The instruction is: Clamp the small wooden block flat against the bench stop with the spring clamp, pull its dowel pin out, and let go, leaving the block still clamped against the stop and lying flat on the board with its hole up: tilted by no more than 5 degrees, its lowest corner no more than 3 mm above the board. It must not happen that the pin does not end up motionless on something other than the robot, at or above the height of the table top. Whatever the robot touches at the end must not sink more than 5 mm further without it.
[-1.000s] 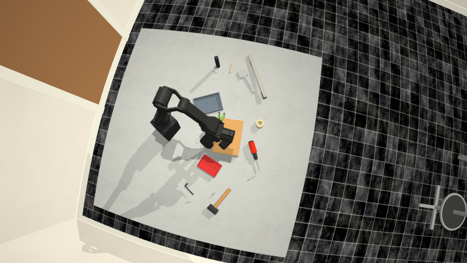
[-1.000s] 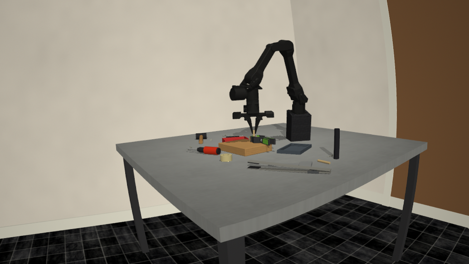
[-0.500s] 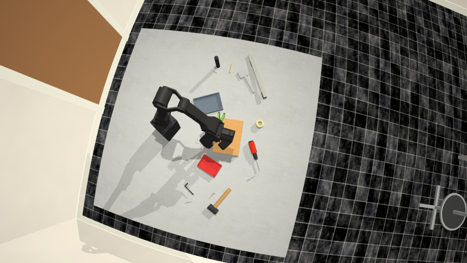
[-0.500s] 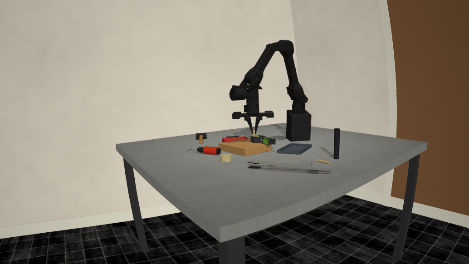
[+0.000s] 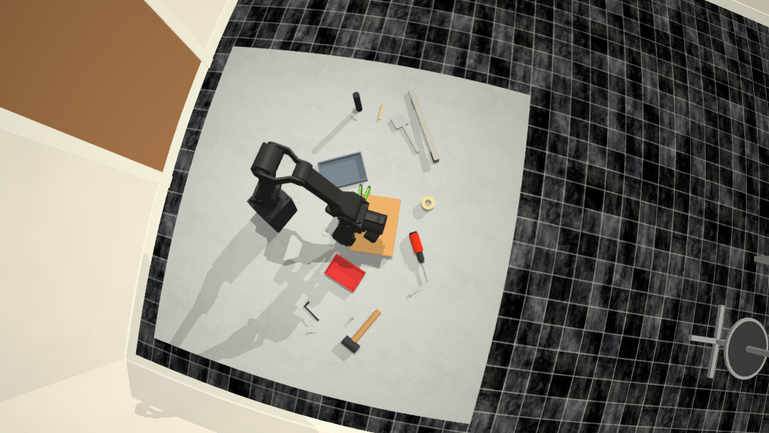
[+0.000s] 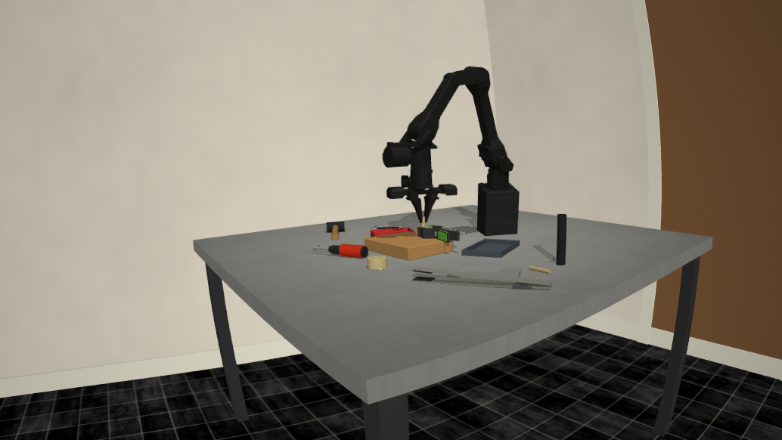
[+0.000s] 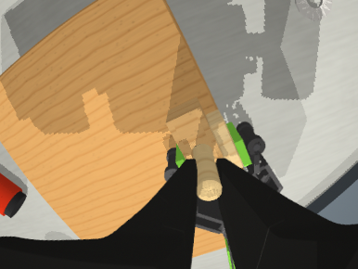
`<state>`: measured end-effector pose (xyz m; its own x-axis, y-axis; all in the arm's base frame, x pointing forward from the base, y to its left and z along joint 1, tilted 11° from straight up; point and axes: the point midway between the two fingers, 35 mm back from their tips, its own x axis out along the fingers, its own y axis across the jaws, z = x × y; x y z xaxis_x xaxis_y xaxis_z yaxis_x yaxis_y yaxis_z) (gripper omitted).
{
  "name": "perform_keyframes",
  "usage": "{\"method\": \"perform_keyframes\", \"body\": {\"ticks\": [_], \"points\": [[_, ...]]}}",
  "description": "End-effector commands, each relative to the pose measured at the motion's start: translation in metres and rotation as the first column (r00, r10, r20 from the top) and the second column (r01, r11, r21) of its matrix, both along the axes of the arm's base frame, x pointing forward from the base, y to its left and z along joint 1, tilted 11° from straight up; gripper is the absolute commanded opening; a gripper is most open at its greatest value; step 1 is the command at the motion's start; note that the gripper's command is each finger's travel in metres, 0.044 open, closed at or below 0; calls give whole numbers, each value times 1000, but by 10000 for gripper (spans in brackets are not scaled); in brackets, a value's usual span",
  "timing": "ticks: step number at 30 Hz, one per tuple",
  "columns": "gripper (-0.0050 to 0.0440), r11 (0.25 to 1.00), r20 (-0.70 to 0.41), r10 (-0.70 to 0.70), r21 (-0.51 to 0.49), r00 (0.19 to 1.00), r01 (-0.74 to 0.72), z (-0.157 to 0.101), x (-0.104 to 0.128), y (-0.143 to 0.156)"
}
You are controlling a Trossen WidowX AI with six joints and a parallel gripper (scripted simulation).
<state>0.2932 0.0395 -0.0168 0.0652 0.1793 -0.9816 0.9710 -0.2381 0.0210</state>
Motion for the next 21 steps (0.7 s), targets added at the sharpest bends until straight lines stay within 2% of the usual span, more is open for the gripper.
{"method": "perform_keyframes", "body": {"ticks": [1, 9, 15, 17, 21], "points": [[0, 997, 17, 78, -6, 997, -78, 2, 0, 0], [0, 951, 55, 309, -30, 949, -308, 2, 0, 0], [0, 874, 82, 487, -57, 870, -483, 2, 0, 0], [0, 874, 82, 487, -57, 870, -483, 2, 0, 0], [0, 804, 97, 595, -77, 798, -590, 2, 0, 0]]}}
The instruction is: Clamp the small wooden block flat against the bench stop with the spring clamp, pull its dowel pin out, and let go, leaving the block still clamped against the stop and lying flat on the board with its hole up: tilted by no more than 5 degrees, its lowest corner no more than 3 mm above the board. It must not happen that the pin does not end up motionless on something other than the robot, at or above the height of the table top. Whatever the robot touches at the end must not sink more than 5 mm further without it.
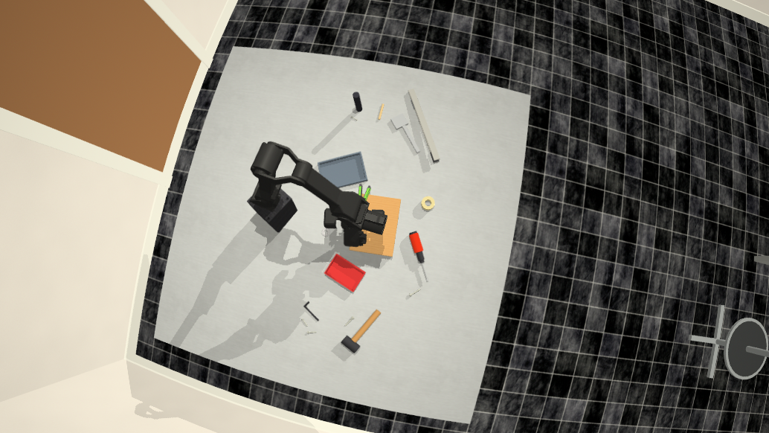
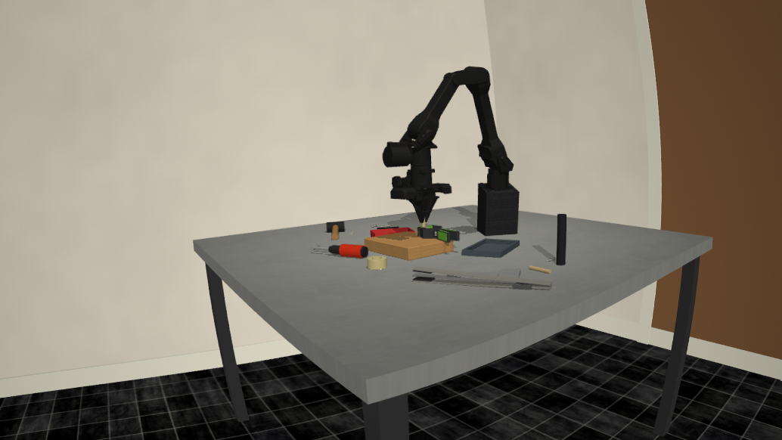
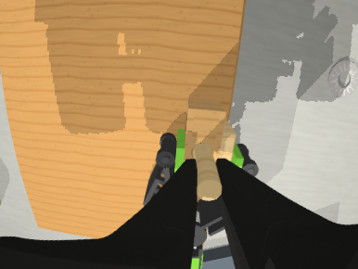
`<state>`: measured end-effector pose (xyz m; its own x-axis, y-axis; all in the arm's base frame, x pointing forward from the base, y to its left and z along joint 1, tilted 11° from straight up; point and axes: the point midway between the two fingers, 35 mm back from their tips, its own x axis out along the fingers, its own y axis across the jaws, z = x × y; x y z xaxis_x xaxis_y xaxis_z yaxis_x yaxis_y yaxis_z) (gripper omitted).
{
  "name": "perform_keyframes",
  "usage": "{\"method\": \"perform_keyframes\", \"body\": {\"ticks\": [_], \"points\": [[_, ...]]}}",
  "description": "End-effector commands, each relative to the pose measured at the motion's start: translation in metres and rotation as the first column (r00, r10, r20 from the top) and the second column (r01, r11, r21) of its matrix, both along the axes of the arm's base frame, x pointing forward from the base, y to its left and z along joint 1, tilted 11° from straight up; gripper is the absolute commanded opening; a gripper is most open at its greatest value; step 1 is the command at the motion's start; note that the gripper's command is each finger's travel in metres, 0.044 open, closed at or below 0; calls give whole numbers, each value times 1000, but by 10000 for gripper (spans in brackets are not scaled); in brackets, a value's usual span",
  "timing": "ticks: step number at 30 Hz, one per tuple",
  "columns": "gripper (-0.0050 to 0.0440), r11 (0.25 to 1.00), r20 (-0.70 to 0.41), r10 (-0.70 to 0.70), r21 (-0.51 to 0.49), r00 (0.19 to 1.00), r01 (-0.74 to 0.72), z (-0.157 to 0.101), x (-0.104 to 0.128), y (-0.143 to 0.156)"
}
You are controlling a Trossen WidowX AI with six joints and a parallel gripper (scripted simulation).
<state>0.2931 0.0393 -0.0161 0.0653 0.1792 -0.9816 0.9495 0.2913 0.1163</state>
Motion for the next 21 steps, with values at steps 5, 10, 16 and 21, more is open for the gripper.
{"method": "perform_keyframes", "body": {"ticks": [5, 10, 16, 21], "points": [[0, 968, 46, 250, -23, 967, -249, 2, 0, 0], [0, 922, 67, 387, -41, 920, -385, 2, 0, 0], [0, 884, 79, 467, -53, 880, -464, 2, 0, 0], [0, 852, 87, 524, -63, 847, -520, 2, 0, 0]]}}
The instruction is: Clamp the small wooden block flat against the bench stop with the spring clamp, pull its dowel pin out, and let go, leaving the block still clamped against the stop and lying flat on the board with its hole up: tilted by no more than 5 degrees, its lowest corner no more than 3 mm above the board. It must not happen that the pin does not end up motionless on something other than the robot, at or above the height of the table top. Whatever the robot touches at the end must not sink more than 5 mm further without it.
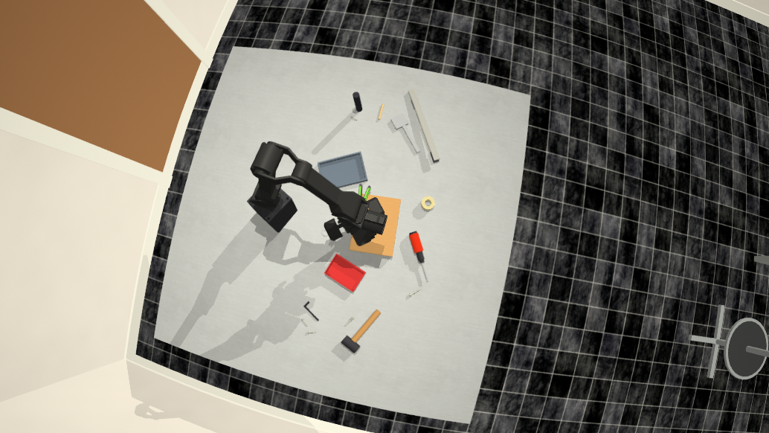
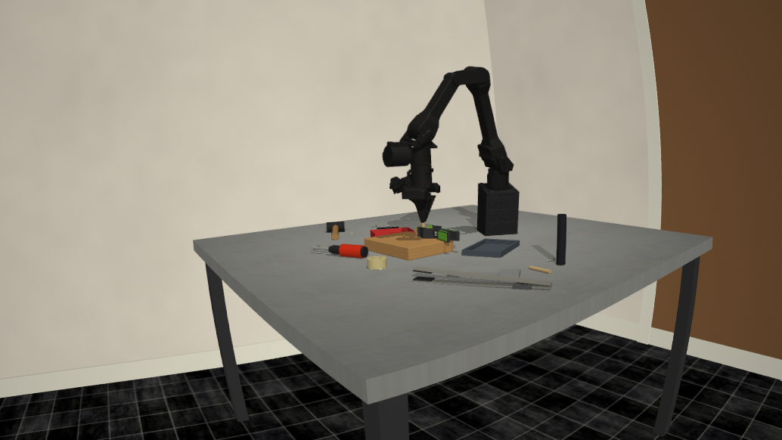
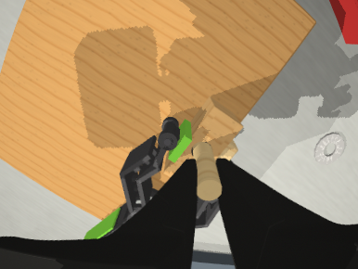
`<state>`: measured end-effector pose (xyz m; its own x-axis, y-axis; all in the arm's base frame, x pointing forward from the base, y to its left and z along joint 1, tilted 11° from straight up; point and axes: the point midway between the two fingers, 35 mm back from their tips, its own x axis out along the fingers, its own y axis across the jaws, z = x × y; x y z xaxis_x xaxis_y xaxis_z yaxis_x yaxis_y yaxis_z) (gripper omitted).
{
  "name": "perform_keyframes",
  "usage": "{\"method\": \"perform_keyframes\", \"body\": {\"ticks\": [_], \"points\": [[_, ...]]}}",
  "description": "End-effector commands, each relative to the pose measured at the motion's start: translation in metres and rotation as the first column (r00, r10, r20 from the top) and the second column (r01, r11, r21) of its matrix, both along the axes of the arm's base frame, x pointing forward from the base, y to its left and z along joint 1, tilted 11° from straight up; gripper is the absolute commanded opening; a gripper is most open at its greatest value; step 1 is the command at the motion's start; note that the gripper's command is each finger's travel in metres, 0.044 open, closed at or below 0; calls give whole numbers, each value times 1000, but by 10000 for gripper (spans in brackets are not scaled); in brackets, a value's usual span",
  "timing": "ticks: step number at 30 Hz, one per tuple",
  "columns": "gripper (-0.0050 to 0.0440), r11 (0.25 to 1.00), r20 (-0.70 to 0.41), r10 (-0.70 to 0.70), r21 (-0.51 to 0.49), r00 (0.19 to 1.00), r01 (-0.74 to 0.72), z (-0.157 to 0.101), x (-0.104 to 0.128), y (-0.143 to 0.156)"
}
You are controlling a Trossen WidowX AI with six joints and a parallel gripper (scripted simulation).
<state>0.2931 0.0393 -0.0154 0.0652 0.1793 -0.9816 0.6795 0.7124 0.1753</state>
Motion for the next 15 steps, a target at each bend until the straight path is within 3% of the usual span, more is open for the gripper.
{"method": "perform_keyframes", "body": {"ticks": [1, 15], "points": [[0, 998, 14, 63, -5, 998, -63, 2, 0, 0], [0, 1000, 5, 13, -1, 1000, -13, 2, 0, 0]]}}
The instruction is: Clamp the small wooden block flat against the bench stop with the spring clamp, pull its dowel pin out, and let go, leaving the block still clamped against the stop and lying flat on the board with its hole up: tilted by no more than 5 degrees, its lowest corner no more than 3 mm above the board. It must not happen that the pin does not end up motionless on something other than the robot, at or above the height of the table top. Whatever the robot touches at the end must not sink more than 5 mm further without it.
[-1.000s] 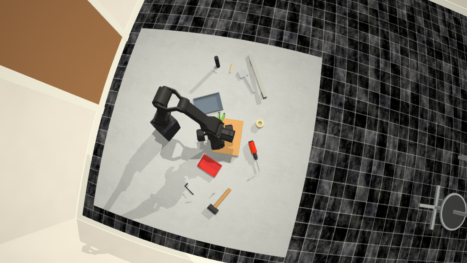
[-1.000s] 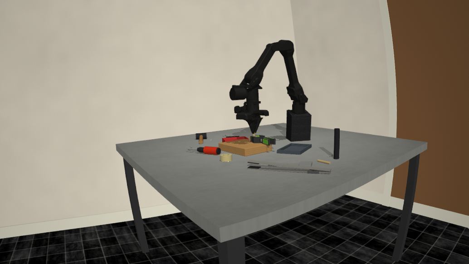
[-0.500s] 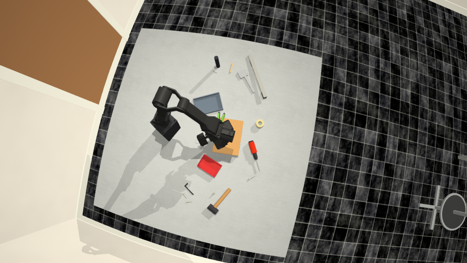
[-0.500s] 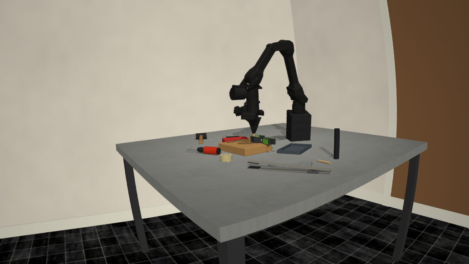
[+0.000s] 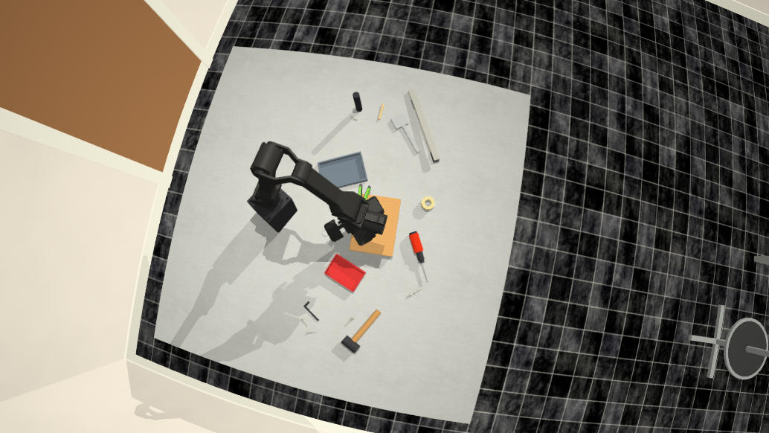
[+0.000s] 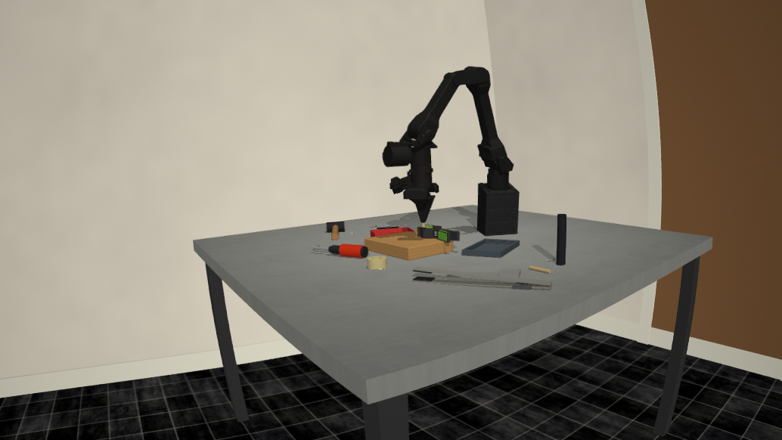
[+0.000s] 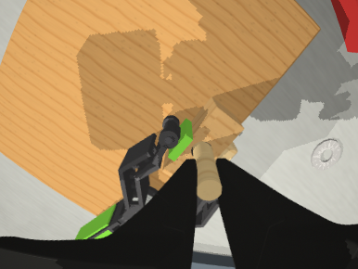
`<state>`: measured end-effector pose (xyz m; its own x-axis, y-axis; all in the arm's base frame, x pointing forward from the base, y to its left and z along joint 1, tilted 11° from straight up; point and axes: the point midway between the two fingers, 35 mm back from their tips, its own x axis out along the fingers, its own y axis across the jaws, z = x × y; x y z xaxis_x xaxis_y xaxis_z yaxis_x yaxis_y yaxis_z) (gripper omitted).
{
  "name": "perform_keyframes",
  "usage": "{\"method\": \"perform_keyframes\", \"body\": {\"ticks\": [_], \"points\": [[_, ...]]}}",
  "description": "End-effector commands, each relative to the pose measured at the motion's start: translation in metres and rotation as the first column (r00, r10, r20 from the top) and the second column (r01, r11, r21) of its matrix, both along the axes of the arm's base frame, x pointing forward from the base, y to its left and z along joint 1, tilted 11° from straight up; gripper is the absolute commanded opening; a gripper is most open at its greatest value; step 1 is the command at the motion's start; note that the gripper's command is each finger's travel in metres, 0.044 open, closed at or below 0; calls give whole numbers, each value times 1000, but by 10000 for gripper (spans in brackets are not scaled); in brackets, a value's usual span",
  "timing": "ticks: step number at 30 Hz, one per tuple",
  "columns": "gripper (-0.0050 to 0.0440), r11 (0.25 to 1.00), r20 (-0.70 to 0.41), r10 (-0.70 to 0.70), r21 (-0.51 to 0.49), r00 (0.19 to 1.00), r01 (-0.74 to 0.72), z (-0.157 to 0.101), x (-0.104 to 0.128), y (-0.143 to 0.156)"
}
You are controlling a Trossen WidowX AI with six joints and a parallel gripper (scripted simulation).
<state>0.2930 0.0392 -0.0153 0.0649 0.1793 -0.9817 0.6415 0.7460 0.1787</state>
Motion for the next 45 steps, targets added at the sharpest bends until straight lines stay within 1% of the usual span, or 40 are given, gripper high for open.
{"method": "perform_keyframes", "body": {"ticks": [1, 3, 9, 11, 13, 17, 21, 26, 28, 36, 43, 45], "points": [[0, 999, -7, -54, 3, 999, 54, 2, 0, 0], [0, 998, -10, -70, 4, 998, 70, 2, 0, 0], [0, 982, -33, -189, 9, 982, 189, 2, 0, 0], [0, 982, -33, -189, 9, 982, 189, 2, 0, 0], [0, 972, -42, -233, 11, 972, 234, 2, 0, 0], [0, 940, -63, -340, 12, 938, 341, 2, 0, 0], [0, 892, -87, -450, 11, 889, 453, 3, 0, 0], [0, 813, -116, -578, 6, 808, 583, 3, 0, -1], [0, 813, -116, -578, 6, 808, 583, 3, 0, -1], [0, 637, -162, -762, -13, 627, 771, 3, 0, -1], [0, 462, -194, -873, -37, 447, 886, 3, 0, -1], [0, 462, -194, -873, -37, 447, 886, 3, 0, -1]]}}
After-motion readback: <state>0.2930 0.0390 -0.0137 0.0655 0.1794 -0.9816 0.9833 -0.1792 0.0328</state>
